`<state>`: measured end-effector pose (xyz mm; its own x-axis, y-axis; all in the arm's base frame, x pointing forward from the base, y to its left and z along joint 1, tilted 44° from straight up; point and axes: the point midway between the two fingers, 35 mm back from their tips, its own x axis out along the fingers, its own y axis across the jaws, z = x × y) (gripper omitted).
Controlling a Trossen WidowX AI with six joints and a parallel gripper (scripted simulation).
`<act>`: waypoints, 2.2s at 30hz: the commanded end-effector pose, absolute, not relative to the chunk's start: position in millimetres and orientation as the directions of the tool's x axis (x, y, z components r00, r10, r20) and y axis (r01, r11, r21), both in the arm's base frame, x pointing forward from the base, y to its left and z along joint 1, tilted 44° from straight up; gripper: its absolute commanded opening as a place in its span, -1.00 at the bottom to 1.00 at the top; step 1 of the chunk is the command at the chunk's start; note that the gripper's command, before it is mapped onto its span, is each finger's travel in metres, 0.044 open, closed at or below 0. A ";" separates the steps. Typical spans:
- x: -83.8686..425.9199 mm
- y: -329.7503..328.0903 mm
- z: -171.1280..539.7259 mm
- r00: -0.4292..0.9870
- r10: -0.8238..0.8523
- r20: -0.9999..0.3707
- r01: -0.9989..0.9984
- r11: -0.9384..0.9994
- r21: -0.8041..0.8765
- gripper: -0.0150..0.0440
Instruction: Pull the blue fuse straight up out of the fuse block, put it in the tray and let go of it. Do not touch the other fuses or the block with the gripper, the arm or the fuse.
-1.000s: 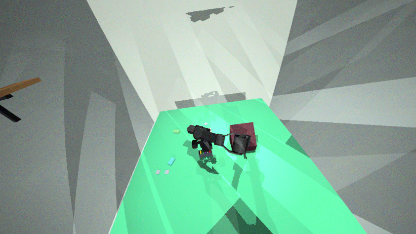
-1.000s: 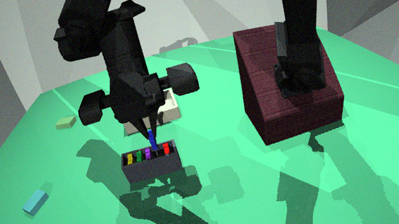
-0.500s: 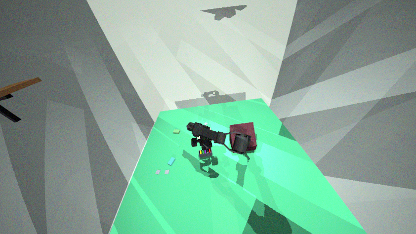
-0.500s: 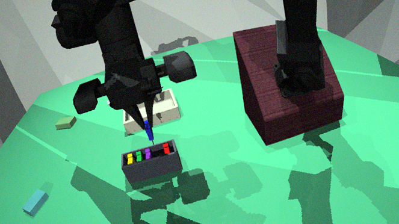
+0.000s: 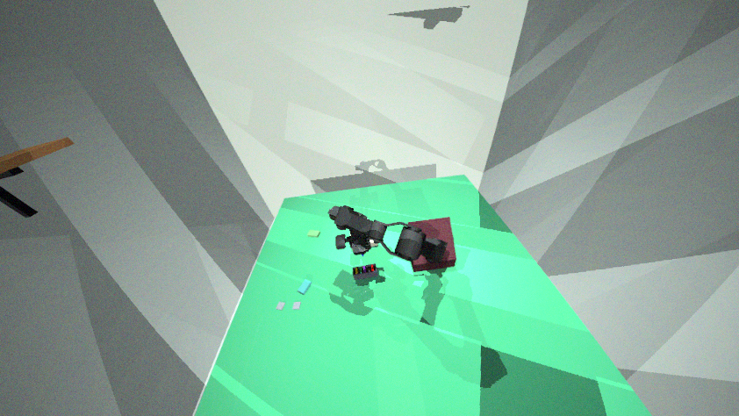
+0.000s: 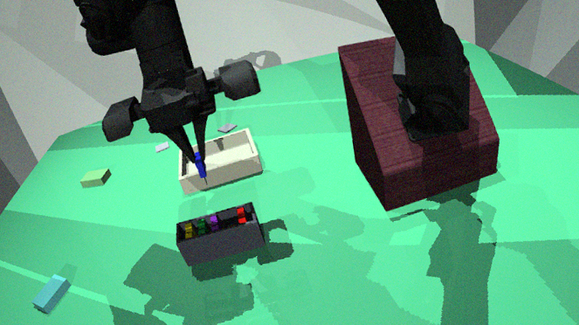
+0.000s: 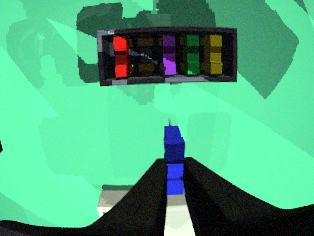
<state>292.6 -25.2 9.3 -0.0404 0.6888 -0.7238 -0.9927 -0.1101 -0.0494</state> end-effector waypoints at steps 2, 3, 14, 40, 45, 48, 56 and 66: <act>299.6 -44.9 -5.2 -0.037 0.683 -0.730 -0.992 -0.111 -0.053 -0.49; 300.7 -48.7 -8.6 -0.037 0.682 -0.730 -0.992 -0.111 -0.053 -0.49; 306.5 -90.5 -49.5 -0.038 0.682 -0.731 -0.992 -0.112 -0.053 -0.49; 301.6 -115.2 -106.8 -0.038 0.686 -0.726 -0.992 -0.114 -0.056 -0.49; 301.3 -109.5 -112.5 -0.038 0.687 -0.726 -0.992 -0.114 -0.056 -0.49; 301.0 -106.2 -116.0 -0.038 0.687 -0.726 -0.992 -0.114 -0.056 -0.49; 300.7 -102.4 -119.7 -0.043 0.684 -0.728 -0.991 -0.122 -0.056 -0.31; 300.7 -102.4 -119.7 -0.043 0.684 -0.728 -0.991 -0.122 -0.056 0.58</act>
